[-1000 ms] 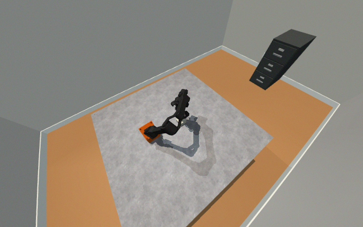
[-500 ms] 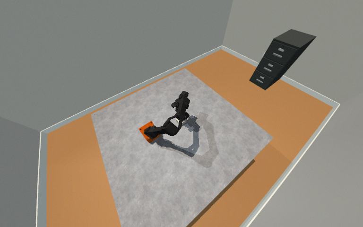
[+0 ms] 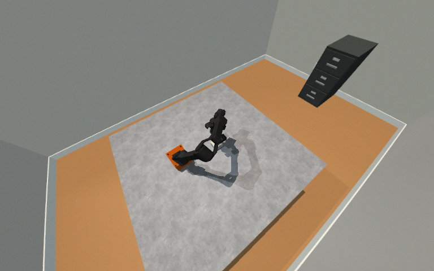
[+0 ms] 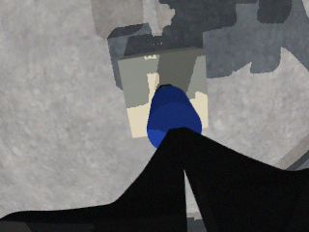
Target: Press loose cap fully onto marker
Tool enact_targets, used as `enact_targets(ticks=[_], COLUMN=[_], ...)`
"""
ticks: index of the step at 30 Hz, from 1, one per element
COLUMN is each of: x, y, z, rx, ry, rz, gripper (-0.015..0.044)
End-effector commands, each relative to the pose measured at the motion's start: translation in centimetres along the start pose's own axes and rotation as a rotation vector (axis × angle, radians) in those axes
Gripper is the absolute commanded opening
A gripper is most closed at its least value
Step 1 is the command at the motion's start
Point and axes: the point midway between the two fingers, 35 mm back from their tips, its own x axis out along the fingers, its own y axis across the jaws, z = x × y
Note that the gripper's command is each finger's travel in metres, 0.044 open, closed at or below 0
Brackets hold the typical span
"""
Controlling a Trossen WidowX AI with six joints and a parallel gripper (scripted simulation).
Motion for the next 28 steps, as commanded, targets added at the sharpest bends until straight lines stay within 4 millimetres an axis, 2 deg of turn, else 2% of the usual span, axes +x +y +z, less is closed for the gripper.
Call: enact_targets(ticks=[1, 4, 6, 8, 24, 25, 28], x=[-3.3, -7.6, -8.6, -8.6, -8.6, -8.6, -8.6], y=[0.4, 0.3, 0.2, 0.2, 0.2, 0.2, 0.2], z=[0.4, 0.2, 0.1, 0.1, 0.1, 0.1, 0.1], rx=[0.0, 0.0, 0.0, 0.0, 0.0, 0.0, 0.0], ry=[-0.011, -0.009, -0.008, -0.008, -0.008, -0.008, -0.008], rz=[0.011, 0.009, 0.008, 0.008, 0.008, 0.008, 0.008], gripper=[0.0, 0.0, 0.0, 0.0, 0.042, 0.044, 0.044])
